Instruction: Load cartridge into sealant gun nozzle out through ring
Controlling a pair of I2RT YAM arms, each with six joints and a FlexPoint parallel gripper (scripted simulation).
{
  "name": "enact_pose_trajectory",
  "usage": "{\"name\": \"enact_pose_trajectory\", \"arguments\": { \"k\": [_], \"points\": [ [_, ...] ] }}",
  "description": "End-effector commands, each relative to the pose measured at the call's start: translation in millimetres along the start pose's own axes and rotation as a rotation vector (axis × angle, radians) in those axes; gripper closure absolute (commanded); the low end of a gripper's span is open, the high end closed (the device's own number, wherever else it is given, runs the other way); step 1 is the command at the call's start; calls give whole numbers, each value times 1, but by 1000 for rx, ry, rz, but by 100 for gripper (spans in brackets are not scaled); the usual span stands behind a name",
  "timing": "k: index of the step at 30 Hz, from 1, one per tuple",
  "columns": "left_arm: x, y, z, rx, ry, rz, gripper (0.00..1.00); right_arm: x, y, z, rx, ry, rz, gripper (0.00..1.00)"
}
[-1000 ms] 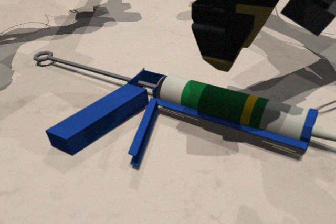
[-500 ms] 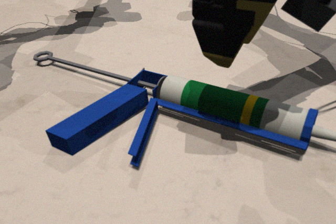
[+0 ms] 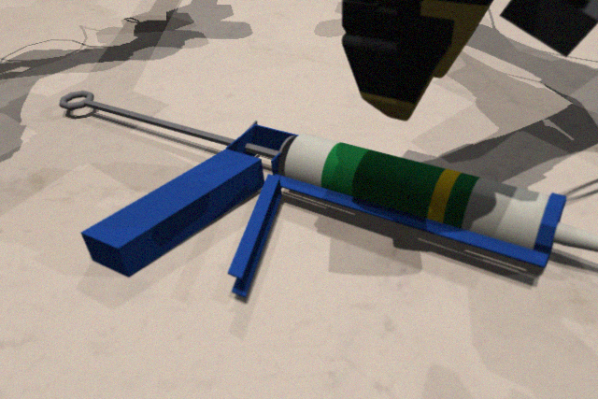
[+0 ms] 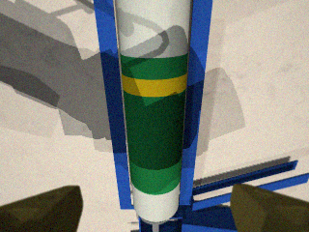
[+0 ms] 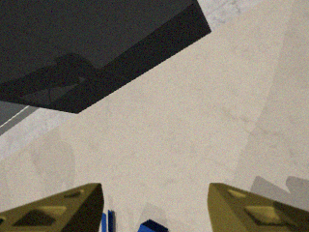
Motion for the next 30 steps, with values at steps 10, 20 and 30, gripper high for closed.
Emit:
{"name": "enact_pose_trajectory", "arguments": {
  "k": [10,20,30],
  "points": [
    [-8,-2,40,9,33,-103,26,0,-2,-1,10,-4,-2,48],
    [-27,9,90,138,63,-310,26,4,-1,-8,10,20,1,48],
    [-57,25,145,261,-32,-515,26,8,-1,-7,11,18,3,48]
  ]
}}
Point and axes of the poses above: on each arm, the point where the finger pads meet when closed, its own x axis out along the fingers, its own y axis across the jaws, z = x × y, the point moved 8 cm from there along -x, back along the fingers, and after that the axes turned 5 degrees about -x, right-handed, at the moved point
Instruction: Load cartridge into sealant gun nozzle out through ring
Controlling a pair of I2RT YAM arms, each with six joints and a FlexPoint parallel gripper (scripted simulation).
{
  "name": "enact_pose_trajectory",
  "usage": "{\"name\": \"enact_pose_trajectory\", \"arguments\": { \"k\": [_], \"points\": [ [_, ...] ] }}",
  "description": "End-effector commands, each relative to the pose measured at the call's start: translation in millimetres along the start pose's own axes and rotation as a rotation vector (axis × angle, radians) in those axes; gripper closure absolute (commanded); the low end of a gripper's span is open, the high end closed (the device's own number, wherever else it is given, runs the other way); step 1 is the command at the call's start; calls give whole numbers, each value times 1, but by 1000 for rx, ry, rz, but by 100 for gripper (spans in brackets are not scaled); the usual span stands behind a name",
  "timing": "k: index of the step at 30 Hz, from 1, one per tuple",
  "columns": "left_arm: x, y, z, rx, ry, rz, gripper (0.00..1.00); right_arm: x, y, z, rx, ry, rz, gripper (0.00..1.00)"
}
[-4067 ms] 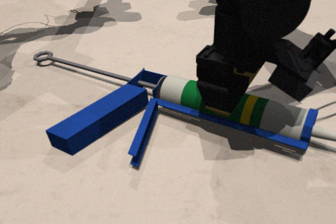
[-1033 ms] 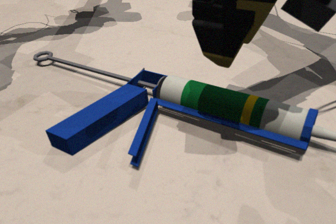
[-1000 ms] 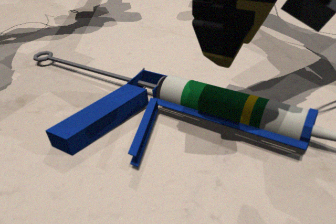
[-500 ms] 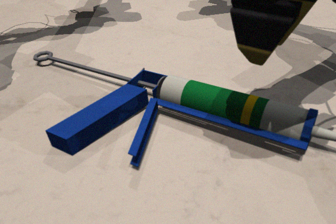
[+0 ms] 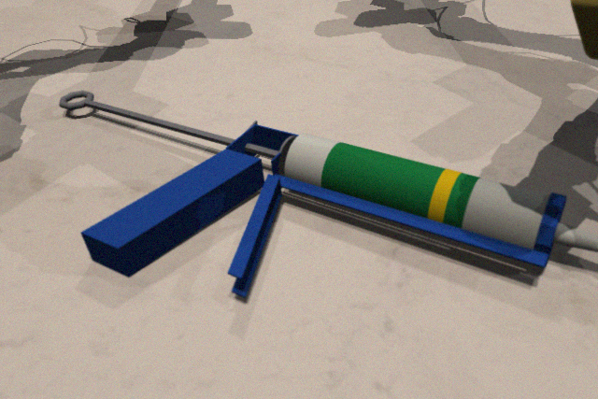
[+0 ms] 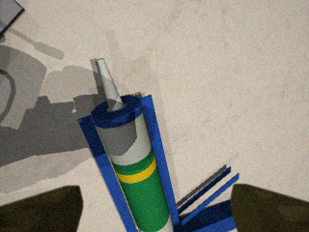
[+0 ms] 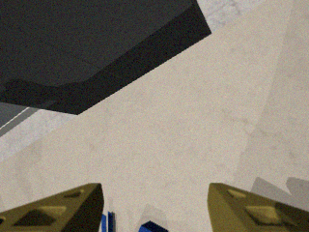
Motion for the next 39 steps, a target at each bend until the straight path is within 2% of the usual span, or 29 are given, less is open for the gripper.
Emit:
{"name": "enact_pose_trajectory", "arguments": {
  "k": [1,6,8,20,28,39],
  "points": [
    [-23,1,31,87,-73,-167,26,8,-1,-7,10,17,-1,48],
    [-48,9,54,188,-158,-261,26,9,0,-12,10,29,3,48],
    [-48,9,54,188,-158,-261,26,9,0,-12,10,29,3,48],
    [-110,29,89,448,-394,-405,26,10,0,-12,10,32,4,48],
    [-102,25,85,395,-336,-381,26,9,-1,-9,9,29,0,48],
    [-103,25,87,375,-340,-364,26,9,0,-7,9,21,5,48]
  ]
}}
Point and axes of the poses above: on each arm, the point where the finger pads meet when closed, its own x axis out along the fingers, its own y axis across the jaws, z = x × y, the point moved 8 cm from there along -x, back along the fingers, and after that the axes turned 5 degrees about -x, right-handed, at the moved point
